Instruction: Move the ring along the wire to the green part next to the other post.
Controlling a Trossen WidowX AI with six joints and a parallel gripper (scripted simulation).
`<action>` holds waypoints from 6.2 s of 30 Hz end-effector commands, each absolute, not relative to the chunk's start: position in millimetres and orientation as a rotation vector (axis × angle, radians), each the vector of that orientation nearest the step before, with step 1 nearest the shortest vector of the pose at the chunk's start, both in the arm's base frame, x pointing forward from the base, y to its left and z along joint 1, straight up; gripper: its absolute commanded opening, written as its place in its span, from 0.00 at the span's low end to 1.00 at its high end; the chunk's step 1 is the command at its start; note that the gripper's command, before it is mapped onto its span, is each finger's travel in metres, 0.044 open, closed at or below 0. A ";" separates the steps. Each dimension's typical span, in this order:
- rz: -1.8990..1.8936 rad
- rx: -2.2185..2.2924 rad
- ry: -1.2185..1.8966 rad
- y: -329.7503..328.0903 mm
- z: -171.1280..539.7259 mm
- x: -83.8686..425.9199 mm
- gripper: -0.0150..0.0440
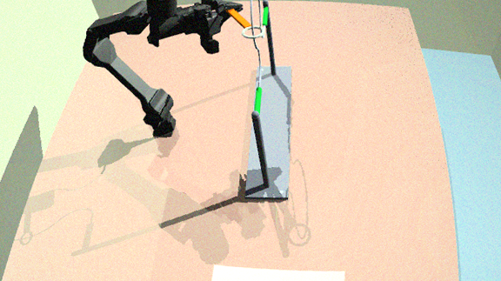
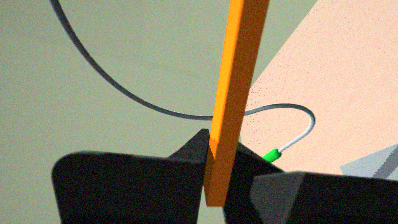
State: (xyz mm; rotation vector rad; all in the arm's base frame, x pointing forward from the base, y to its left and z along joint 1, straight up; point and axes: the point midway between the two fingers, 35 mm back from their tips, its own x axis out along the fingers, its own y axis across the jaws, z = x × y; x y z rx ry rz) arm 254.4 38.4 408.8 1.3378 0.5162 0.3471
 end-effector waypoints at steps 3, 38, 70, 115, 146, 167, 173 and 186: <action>0.325 1.262 0.518 37.8 408.5 254.4 0.00; 0.166 0.813 0.549 31.8 395.7 254.7 0.00; 0.044 0.416 0.542 21.8 387.4 255.2 0.00; -0.115 -0.138 0.501 3.9 383.4 256.0 0.00; -0.218 -0.520 0.457 -8.4 386.7 256.5 0.00; -0.287 -0.779 0.420 -15.6 391.5 256.7 0.00; -0.306 -0.853 0.408 -17.4 393.2 256.7 0.00; -0.348 -1.013 0.381 -20.8 397.4 256.8 0.00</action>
